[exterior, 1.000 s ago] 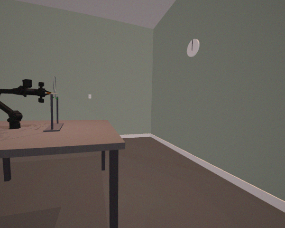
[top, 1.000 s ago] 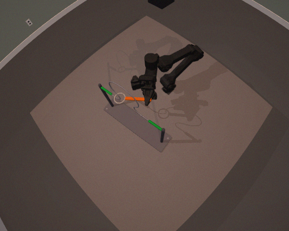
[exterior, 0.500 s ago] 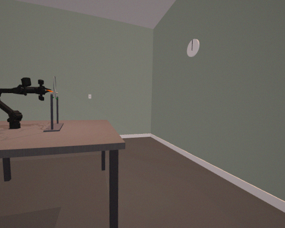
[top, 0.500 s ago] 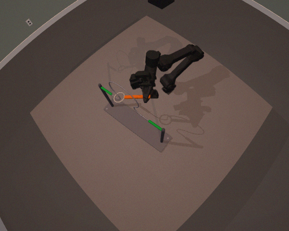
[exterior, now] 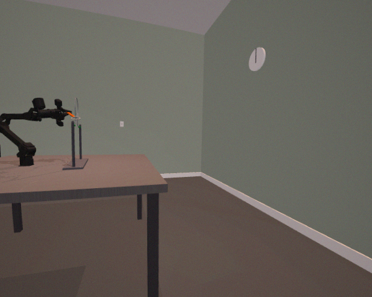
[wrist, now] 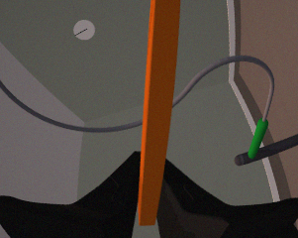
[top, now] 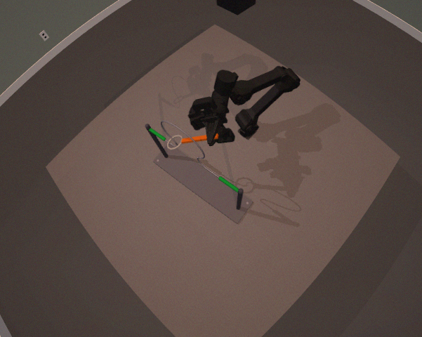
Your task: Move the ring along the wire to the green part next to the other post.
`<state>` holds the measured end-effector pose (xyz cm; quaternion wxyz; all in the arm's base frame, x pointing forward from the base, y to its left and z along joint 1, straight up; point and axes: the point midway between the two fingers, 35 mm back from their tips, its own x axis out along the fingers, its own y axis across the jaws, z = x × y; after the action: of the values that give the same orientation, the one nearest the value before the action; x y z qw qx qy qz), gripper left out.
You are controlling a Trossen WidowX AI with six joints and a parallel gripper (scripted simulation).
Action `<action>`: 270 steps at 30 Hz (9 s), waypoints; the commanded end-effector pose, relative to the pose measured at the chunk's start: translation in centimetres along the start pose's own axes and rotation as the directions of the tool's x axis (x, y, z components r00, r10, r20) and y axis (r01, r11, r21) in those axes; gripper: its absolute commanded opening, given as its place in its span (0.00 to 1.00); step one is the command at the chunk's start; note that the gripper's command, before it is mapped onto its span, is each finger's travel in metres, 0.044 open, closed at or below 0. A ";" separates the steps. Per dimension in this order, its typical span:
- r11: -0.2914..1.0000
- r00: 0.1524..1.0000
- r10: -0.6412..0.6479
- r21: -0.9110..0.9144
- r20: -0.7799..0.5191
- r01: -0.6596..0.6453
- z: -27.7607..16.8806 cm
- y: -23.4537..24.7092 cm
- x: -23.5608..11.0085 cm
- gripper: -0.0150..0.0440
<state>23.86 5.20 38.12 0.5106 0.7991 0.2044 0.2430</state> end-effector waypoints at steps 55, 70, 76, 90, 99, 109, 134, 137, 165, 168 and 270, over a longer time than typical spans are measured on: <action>0.993 0.997 -0.076 -0.094 -0.004 0.075 0.4 4.0 -0.5 0.00; 0.969 0.990 -0.144 -0.200 0.013 0.143 0.4 3.7 -0.5 0.00; 0.955 0.985 -0.170 -0.241 0.022 0.171 0.4 3.5 -0.5 0.00; 0.916 0.973 -0.228 -0.329 0.046 0.230 0.5 3.2 -0.5 0.00; 0.886 0.963 -0.261 -0.380 0.065 0.266 0.6 3.0 -0.5 0.00; 0.846 0.950 -0.299 -0.437 0.089 0.307 0.7 2.8 -0.6 0.00; 0.705 0.905 -0.389 -0.577 0.172 0.412 1.0 2.3 -0.7 0.00; 0.683 0.898 -0.399 -0.595 0.184 0.425 1.0 2.2 -0.8 0.00; 0.451 0.833 -0.461 -0.728 0.305 0.517 1.6 1.6 -1.1 0.00; 0.422 0.825 -0.465 -0.739 0.320 0.525 1.7 1.6 -1.1 0.00; -0.748 0.548 -0.216 -0.497 0.808 0.439 5.0 2.0 -3.0 0.00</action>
<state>24.64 -0.67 37.45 0.9554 -0.1914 0.2214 -0.0381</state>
